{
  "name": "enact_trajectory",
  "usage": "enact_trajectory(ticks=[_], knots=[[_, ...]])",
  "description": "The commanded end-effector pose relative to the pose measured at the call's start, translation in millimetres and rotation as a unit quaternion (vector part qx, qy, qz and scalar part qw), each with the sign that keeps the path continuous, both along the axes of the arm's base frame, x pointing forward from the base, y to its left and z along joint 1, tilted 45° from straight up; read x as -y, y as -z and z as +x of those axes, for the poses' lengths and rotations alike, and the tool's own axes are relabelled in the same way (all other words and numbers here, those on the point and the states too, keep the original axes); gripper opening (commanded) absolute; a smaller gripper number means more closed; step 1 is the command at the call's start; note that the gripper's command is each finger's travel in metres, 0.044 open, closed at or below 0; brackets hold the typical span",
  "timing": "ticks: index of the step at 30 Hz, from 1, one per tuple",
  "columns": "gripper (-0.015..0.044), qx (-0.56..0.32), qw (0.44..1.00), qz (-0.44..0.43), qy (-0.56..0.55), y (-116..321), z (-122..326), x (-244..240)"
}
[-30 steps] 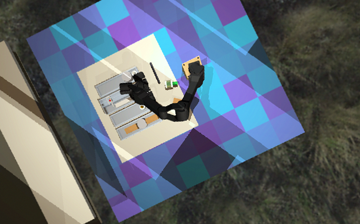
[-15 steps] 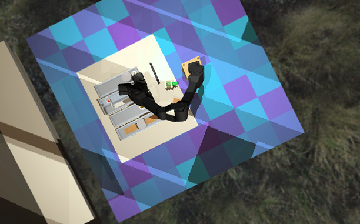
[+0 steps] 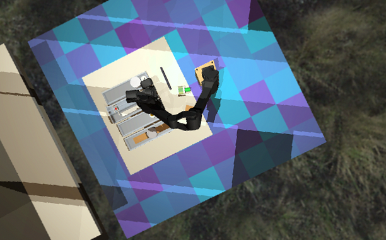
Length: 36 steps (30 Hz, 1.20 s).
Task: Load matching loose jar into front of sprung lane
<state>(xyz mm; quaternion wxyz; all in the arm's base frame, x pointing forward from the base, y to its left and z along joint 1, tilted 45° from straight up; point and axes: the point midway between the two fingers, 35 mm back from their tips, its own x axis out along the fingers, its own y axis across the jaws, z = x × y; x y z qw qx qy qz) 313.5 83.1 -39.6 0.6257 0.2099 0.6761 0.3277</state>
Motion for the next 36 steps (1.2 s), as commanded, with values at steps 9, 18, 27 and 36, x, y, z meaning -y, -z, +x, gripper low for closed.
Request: enact_trajectory(ticks=[9,18,27,36], knots=[[0.0,0.014,1.0,0.004,0.002,-5,14,-1],[0.0,0.014,1.0,0.004,0.002,-6,17,-1],[0.0,0.014,1.0,0.004,0.002,-8,20,-1],[0.0,0.014,1.0,0.004,0.002,-8,23,0]])
